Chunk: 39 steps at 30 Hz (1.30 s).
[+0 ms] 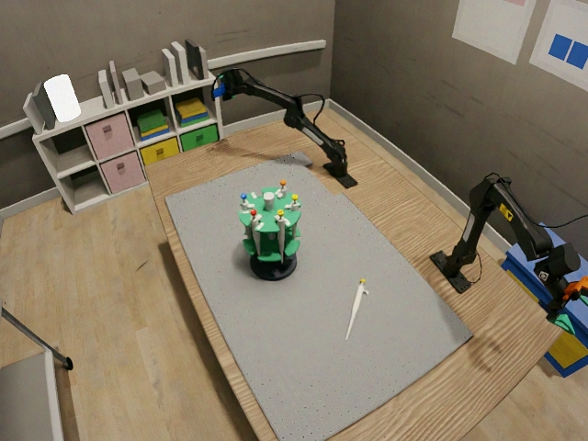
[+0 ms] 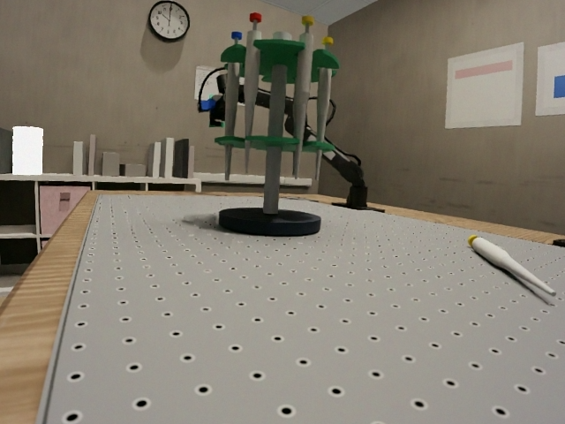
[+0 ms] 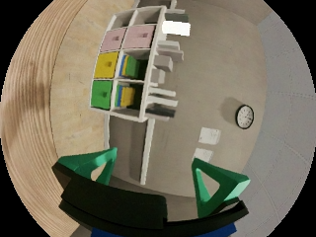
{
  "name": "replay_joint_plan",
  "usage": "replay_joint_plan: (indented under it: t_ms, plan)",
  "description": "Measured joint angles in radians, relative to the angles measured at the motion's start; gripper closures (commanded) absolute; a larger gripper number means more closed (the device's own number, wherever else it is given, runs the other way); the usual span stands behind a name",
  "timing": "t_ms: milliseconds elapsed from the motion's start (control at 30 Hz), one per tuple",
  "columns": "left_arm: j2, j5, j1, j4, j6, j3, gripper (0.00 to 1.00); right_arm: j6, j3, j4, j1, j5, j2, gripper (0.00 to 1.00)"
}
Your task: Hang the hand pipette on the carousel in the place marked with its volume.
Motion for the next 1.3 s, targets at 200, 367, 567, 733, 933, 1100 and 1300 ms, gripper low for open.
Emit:
replay_joint_plan:
  t_ms: [200, 367, 567, 733, 933, 1100, 1300]
  plan:
    - [-0.024, 0.062, 0.01, -0.12, -0.011, 0.036, 0.0, -0.016, 0.011, -0.003, 0.0, -0.009, 0.004, 0.0]
    - [-0.106, 0.117, 0.008, -0.257, -0.032, 0.067, 0.0, -0.019, 0.012, -0.003, 0.0, -0.011, 0.004, 0.0]
    - [-0.155, 0.19, 0.011, -0.43, -0.063, 0.129, 0.0, -0.021, 0.012, -0.003, 0.0, -0.012, 0.004, 0.0]
    - [-0.209, 0.251, 0.01, -0.595, -0.089, 0.166, 0.0, -0.021, 0.012, -0.003, 0.0, -0.012, 0.004, 0.0]
    - [-0.269, 0.316, 0.01, -0.769, -0.116, 0.219, 0.0, -0.021, 0.012, -0.003, 0.0, -0.012, 0.004, 0.0]
    - [-0.273, 0.373, 0.023, -0.894, -0.134, 0.267, 0.0, -0.021, 0.012, -0.003, 0.0, -0.012, 0.004, 0.0]
    - [-0.341, 0.429, 0.019, -1.047, -0.154, 0.287, 0.0, -0.021, 0.012, -0.003, 0.0, -0.012, 0.004, 0.0]
